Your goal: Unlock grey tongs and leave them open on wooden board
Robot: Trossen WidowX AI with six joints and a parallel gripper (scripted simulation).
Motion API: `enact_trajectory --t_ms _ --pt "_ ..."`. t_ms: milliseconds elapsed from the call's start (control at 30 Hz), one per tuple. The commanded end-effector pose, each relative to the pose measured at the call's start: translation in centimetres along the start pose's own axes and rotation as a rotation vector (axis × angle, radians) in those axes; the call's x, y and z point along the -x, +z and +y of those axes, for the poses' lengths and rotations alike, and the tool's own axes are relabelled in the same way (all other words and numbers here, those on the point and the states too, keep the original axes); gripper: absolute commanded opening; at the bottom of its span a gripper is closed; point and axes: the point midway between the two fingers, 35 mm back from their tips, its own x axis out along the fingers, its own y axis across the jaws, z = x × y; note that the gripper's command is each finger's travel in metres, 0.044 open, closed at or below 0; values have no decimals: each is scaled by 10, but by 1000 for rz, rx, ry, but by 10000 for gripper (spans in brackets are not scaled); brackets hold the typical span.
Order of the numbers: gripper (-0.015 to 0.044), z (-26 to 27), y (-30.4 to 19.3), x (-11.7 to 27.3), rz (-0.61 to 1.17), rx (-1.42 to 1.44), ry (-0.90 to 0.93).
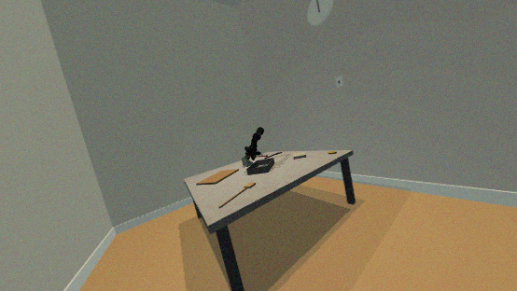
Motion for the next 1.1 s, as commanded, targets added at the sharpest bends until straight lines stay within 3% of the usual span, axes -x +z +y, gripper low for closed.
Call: enact_trajectory --t_ms 0,867,1067 --pt "-150 2 -2 2 4 7 -11" --pt "-150 -5 3 2 1 11 -487" --pt "-150 -5 3 3 7 8 -513"
